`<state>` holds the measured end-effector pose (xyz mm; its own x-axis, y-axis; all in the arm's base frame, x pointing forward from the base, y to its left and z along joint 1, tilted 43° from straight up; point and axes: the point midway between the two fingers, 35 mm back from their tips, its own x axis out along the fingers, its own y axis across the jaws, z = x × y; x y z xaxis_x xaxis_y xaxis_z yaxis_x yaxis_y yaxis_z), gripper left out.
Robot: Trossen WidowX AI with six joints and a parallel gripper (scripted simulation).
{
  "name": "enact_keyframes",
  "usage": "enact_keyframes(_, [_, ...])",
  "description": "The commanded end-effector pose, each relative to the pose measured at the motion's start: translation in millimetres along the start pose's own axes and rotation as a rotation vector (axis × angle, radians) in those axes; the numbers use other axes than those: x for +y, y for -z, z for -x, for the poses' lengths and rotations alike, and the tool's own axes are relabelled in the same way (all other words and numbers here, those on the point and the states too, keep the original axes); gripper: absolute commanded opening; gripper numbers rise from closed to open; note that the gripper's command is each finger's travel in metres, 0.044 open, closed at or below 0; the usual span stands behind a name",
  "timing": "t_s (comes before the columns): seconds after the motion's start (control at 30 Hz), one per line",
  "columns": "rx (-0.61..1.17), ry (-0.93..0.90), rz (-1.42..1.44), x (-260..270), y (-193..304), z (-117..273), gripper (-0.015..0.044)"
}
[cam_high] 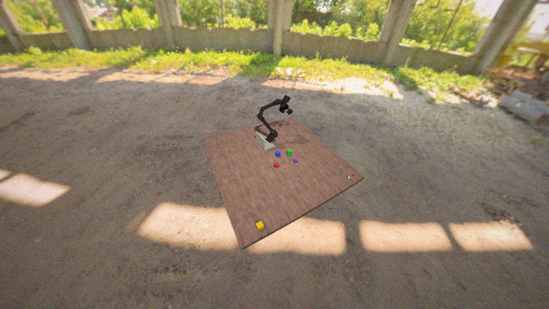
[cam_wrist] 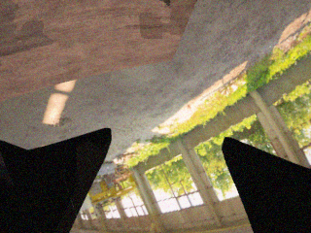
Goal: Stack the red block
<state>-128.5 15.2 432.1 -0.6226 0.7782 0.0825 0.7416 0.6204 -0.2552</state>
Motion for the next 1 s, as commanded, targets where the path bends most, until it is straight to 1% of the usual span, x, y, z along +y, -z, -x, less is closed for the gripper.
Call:
enact_keyframes(0.0, [-0.001, -0.002, -0.004, 1, 0, 0, 0.0426])
enact_keyframes(0.03, [-0.002, -0.009, -0.014, 3, 1, -2, 0.044])
enact_keyframes(0.17, [-0.017, -0.079, -0.127, 29, 8, -17, 0.044])
enact_keyframes(0.3, [-0.03, -0.187, -0.298, 69, 15, -34, 0.044])
enact_keyframes(0.47, [-0.02, -0.369, -0.529, 129, 15, -46, 0.044])
enact_keyframes(0.73, [0.032, -0.582, -0.851, 205, 14, -47, 0.044])
enact_keyframes(0.97, [0.126, -0.755, -1.165, 274, 9, -33, 0.044])
